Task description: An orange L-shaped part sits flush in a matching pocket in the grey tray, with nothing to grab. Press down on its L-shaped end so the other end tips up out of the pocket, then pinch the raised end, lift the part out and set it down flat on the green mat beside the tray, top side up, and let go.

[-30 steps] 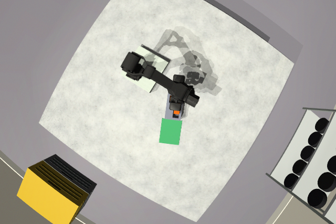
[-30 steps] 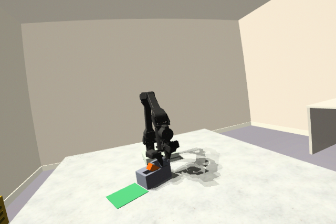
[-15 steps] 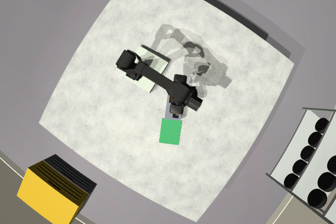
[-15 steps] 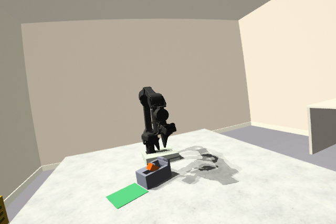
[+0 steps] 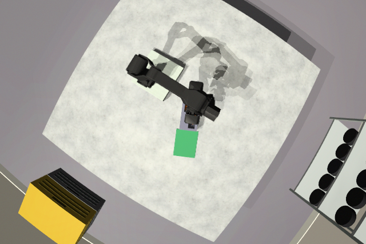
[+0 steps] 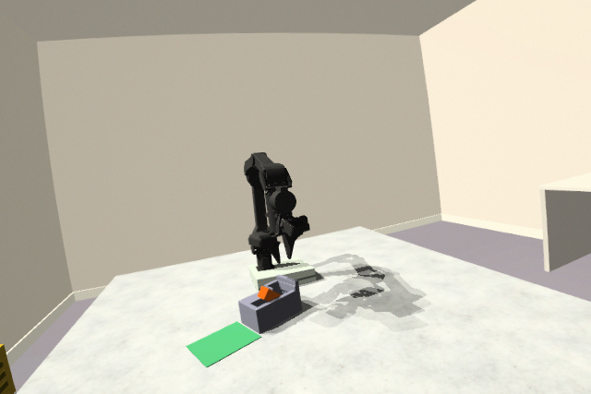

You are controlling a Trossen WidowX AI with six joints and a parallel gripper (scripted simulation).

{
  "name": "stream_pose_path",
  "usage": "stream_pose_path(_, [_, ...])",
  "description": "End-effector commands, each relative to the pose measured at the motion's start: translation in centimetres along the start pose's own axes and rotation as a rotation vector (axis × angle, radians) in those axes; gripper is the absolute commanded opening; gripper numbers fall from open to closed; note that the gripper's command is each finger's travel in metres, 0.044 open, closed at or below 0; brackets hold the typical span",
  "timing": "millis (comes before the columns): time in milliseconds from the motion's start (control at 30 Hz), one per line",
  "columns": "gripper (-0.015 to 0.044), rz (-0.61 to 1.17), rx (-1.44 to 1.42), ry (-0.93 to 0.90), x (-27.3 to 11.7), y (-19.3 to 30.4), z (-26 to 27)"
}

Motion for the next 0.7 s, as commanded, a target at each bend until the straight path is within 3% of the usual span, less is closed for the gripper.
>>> stream_pose_path(0, [0.018,0.0,0.0,0.0,0.0,0.0,0.0])
stream_pose_path(400, [0.018,0.0,0.0,0.0,0.0,0.0,0.0])
stream_pose_path(433, [0.0206,0.0,0.018,0.0,0.0,0.0,-0.1])
stream_pose_path(533, [0.028,-0.001,0.172,0.001,-0.1,-0.2,-0.8])
stream_pose_path(667, [0.028,-0.003,0.591,0.004,-0.3,-0.7,-2.8])
Point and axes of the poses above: the point midway between the two fingers, 35 mm back from their tips, its own x axis out along the fingers, its own z axis across the jaws, y = z × x, the point moved 5 cm from there along -x, back along the fingers
